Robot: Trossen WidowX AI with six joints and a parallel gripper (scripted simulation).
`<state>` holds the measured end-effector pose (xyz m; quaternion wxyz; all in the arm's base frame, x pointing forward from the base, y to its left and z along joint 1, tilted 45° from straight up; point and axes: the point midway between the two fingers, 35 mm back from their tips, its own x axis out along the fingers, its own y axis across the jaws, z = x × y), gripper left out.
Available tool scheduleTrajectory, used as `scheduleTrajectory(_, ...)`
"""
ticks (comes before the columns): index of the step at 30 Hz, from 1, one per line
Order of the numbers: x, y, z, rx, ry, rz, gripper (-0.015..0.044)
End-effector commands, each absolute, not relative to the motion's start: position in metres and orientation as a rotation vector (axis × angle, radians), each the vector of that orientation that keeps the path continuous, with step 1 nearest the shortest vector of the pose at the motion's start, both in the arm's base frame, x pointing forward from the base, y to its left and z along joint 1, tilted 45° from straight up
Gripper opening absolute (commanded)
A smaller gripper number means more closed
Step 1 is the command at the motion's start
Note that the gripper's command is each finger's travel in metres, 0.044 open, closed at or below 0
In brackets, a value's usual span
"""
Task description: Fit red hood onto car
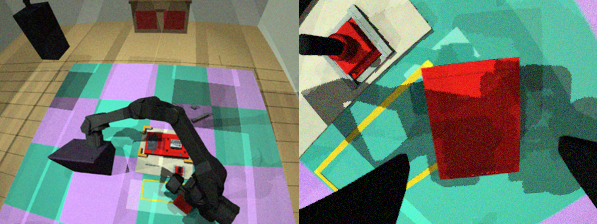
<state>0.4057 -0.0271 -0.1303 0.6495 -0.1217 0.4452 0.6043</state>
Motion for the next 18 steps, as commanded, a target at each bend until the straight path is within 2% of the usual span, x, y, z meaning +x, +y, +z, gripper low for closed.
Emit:
scheduleTrajectory(1, 0.4052, -0.0239, -0.1323, -0.268, 1.011, 1.373, 0.044)
scheduleTrajectory(18, 0.4043, -0.0157, -0.1407, -0.268, 1.011, 1.373, 0.044)
